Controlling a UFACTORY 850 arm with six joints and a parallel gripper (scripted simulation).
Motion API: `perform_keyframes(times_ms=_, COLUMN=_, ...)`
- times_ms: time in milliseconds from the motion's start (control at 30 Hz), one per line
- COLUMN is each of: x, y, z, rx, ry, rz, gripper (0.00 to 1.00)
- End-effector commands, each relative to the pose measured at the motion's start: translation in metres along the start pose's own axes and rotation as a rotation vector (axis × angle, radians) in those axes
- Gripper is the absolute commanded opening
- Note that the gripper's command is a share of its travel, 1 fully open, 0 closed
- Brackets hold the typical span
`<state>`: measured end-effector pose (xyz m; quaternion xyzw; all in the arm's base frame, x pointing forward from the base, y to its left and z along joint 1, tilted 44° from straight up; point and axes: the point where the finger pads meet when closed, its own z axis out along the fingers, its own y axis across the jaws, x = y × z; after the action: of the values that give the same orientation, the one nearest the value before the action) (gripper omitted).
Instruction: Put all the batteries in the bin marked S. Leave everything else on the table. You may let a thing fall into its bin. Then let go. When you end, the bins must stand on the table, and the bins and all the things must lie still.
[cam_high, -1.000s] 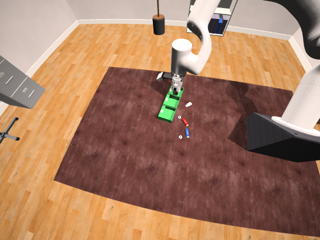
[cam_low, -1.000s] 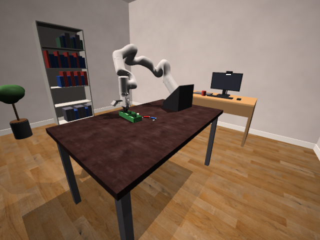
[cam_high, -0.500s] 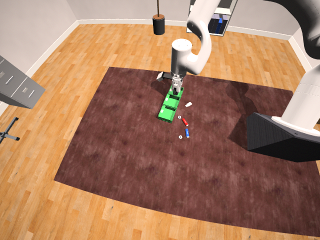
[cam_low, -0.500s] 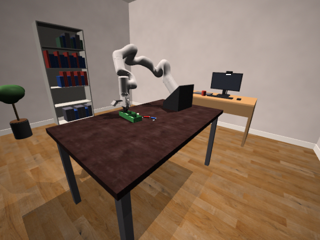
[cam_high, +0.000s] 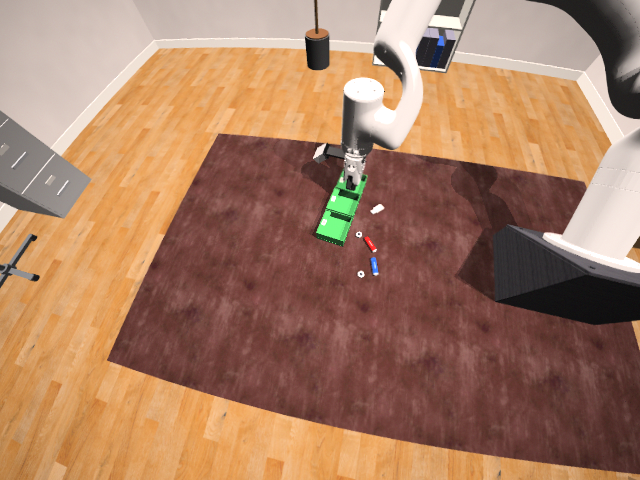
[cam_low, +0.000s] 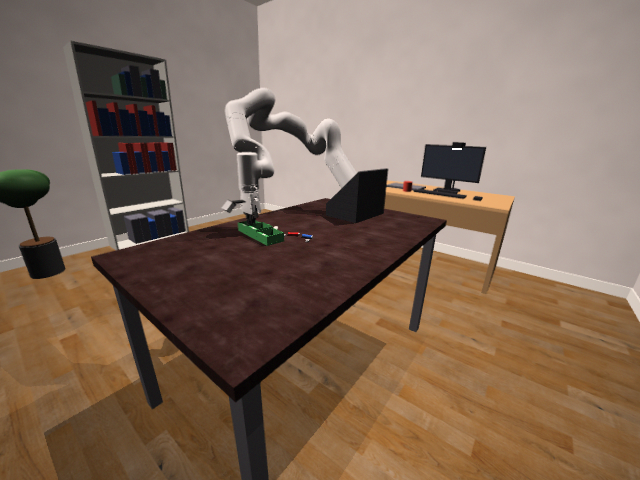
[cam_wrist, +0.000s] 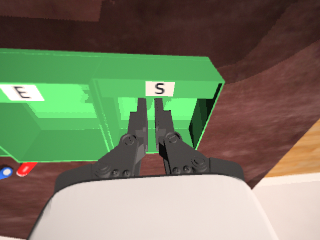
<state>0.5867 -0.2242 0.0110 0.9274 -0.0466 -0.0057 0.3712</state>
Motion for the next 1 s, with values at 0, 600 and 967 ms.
perform_keyframes(times_ms=0, x=0.001, y=0.000, z=-0.001, rx=0.000, ry=0.002, rz=0.000, gripper=0.07)
perform_keyframes(times_ms=600, x=0.001, y=0.000, z=-0.018, rx=0.000, ry=0.001, rz=0.000, gripper=0.07)
perform_keyframes(times_ms=967, x=0.001, y=0.000, z=-0.035, rx=0.000, ry=0.001, rz=0.000, gripper=0.07)
